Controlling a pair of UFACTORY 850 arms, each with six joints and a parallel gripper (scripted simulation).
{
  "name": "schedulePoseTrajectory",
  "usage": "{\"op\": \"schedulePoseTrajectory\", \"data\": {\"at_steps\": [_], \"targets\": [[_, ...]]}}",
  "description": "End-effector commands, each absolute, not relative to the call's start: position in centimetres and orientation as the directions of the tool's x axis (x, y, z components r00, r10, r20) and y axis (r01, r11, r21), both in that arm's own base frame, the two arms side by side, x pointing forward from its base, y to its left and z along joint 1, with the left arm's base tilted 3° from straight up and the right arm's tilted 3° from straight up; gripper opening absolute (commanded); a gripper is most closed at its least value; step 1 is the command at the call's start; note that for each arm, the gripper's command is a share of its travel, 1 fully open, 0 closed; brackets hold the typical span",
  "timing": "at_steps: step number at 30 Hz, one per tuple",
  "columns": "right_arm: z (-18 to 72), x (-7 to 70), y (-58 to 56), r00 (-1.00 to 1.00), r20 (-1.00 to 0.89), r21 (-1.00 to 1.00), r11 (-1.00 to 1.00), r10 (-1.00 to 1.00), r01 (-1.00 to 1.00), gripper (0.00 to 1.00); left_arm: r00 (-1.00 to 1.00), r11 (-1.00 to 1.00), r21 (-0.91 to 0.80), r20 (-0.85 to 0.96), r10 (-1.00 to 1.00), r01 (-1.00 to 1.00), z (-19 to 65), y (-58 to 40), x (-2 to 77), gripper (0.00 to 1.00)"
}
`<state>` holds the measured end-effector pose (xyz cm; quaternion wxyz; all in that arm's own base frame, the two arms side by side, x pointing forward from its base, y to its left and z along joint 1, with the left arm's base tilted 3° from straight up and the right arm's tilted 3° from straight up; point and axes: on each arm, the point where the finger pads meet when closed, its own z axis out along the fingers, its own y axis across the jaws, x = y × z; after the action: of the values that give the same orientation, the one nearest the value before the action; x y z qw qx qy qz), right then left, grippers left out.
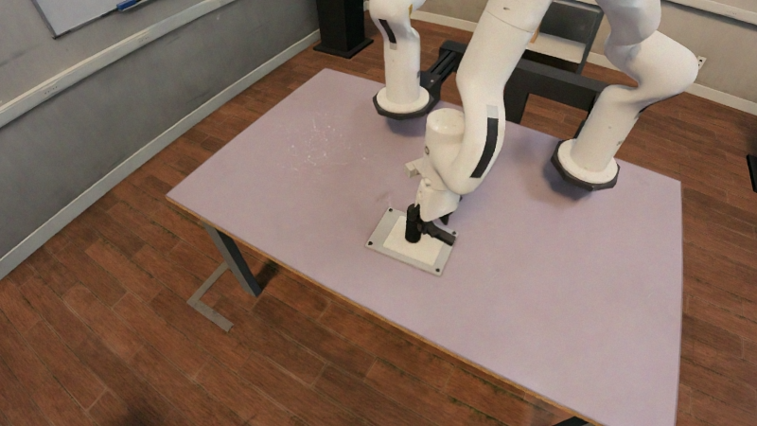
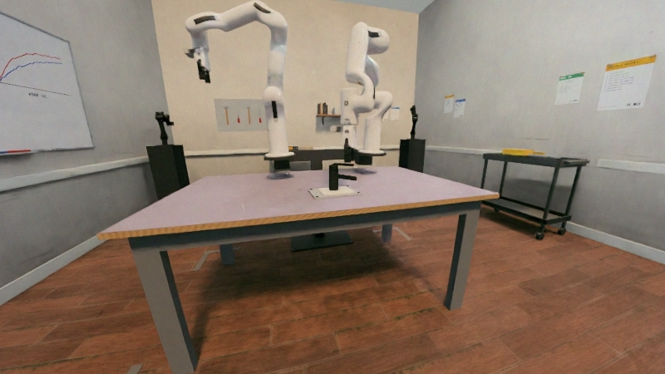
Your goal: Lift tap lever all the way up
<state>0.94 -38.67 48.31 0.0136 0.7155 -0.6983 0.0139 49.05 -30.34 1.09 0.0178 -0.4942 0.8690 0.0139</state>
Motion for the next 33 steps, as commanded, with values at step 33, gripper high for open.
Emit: {"op": "schedulePoseTrajectory", "data": {"at_steps": [33], "targets": [[48.4, 0.9, -38.7, 0.024, 0.041, 0.000, -0.024, -0.999, -1.000, 1.00, -0.511, 0.511, 0.004, -0.045, -0.859, -0.859, -1.4, -30.3, 49.2, 0.66]]}}
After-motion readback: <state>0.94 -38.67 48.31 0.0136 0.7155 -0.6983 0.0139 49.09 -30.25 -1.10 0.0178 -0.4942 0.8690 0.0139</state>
